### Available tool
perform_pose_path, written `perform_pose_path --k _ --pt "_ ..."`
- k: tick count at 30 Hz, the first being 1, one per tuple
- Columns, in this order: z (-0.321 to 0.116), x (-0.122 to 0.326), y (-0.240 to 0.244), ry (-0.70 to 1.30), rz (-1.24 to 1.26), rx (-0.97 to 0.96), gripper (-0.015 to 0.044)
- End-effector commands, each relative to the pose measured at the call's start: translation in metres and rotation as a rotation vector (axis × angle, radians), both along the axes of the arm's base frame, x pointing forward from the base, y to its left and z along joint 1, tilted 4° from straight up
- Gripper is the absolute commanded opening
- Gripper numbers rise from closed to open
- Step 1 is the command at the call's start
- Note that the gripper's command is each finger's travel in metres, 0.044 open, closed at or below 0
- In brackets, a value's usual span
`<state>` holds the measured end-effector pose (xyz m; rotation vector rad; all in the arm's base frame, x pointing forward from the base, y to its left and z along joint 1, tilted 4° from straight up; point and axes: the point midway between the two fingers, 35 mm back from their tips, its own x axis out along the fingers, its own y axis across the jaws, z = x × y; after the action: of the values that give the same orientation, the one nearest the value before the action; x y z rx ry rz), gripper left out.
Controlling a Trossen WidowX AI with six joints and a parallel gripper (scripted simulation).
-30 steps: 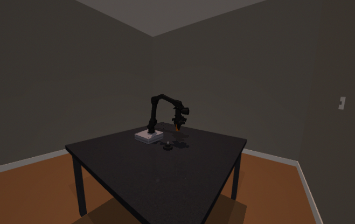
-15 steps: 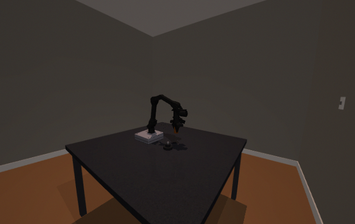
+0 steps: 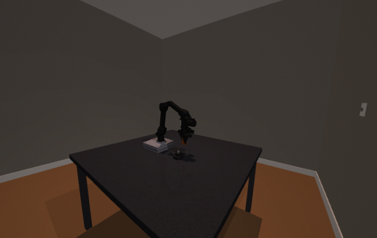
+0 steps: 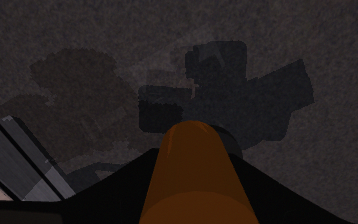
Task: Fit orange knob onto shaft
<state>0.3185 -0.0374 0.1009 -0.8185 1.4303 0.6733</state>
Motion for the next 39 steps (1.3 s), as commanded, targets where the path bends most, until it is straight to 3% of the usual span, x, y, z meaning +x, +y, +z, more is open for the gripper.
perform_pose_path --k 1,19,39 --pt "-0.003 -0.001 -0.012 0.001 0.005 0.004 0.0" --pt "-0.014 -0.011 -0.069 0.005 0.013 -0.006 0.0" --pt "-0.037 -0.01 -0.073 0.004 0.002 -0.006 0.0"
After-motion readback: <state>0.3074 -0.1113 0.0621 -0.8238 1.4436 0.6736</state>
